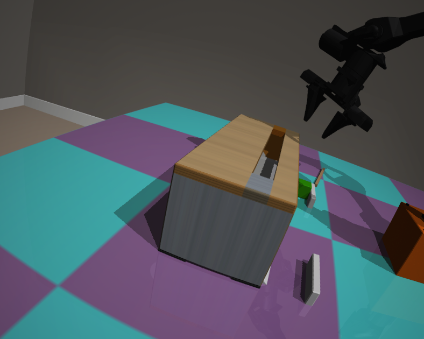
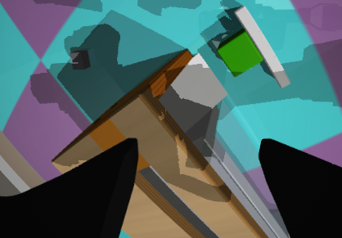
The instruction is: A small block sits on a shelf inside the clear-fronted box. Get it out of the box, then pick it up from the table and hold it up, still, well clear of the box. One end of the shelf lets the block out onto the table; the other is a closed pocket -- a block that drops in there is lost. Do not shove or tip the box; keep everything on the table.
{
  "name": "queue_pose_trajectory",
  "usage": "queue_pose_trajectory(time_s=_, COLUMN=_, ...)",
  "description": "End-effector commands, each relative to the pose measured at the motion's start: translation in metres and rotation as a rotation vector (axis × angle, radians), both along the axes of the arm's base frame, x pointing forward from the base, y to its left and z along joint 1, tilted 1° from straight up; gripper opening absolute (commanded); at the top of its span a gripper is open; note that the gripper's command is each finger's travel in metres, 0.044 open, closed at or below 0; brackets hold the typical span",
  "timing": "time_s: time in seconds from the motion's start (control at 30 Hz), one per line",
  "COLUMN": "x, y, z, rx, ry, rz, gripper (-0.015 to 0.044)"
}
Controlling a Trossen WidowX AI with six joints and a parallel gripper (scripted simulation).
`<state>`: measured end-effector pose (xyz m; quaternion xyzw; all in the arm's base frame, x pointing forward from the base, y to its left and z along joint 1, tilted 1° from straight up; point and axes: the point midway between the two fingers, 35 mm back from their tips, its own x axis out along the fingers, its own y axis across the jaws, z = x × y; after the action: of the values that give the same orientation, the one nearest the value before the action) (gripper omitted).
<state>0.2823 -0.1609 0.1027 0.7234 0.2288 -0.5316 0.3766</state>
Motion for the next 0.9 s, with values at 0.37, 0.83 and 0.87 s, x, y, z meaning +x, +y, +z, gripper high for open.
queue_pose_trajectory(time_s=0.37, x=-0.011, y=-0.005, z=0.006, rx=0.378, ry=-0.137, rz=-0.828, gripper=0.0285)
queue_pose_trajectory(time_s=0.83, x=-0.006, y=-0.006, z=-0.080, rx=0.378, ry=-0.137, rz=-0.828, gripper=0.0285)
queue_pose_trajectory(time_s=0.87, x=-0.007, y=-0.005, z=-0.087, rx=0.378, ry=-0.137, rz=-0.828, gripper=0.0285)
